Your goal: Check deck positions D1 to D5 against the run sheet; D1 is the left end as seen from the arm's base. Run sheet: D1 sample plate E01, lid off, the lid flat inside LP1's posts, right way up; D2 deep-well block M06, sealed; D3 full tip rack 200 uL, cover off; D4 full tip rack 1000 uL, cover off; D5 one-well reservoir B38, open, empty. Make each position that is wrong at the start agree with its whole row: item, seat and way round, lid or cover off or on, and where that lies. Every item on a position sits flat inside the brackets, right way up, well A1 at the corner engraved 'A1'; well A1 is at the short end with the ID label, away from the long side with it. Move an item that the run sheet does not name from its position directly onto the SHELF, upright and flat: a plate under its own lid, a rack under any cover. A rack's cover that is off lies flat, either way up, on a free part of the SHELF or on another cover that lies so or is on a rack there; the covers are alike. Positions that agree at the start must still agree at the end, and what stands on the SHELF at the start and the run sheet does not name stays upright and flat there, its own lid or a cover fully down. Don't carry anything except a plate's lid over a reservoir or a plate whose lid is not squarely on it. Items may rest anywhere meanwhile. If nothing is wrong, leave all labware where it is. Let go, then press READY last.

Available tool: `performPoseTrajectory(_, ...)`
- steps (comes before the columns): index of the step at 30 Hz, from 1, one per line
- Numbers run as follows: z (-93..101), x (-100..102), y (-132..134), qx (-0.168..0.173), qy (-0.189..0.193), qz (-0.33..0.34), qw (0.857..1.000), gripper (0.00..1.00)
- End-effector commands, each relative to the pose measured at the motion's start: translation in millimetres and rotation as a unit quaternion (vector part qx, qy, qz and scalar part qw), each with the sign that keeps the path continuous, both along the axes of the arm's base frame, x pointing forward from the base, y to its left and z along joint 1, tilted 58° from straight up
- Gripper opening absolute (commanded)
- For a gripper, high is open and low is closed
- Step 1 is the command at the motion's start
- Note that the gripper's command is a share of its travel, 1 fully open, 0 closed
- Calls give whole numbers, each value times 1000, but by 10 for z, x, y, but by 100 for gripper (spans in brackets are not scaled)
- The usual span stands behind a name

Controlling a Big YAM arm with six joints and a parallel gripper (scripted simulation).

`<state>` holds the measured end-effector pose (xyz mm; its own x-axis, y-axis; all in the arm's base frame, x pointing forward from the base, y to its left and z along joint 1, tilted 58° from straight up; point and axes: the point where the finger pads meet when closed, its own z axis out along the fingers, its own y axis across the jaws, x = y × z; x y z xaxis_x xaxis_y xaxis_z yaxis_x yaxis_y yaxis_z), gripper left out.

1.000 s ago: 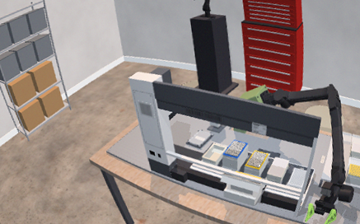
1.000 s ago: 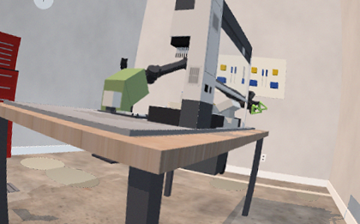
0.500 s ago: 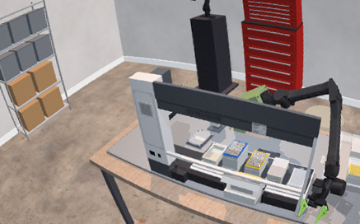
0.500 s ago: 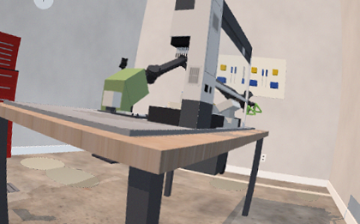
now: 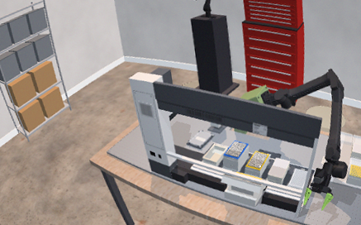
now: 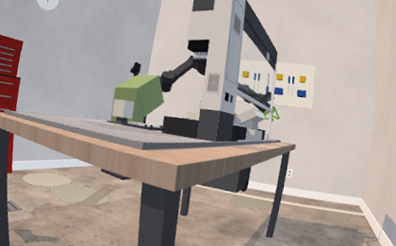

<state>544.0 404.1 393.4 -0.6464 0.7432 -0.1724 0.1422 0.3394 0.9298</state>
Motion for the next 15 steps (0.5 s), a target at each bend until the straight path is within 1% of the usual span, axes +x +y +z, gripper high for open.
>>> performPoseTrajectory(1,-56,137,-567,-23,-4,-20,1000,100)
performPoseTrajectory(4,-113,73,-619,-26,0,0,1000,100)
performPoseTrajectory(5,-306,140,-587,-34,13,-2,999,100)
performPoseTrajectory(6,-216,66,-630,-30,7,9,999,100)
performPoseTrajectory(7,-345,112,-613,-36,16,8,999,100)
performPoseTrajectory(15,-368,121,-612,-37,17,7,999,100)
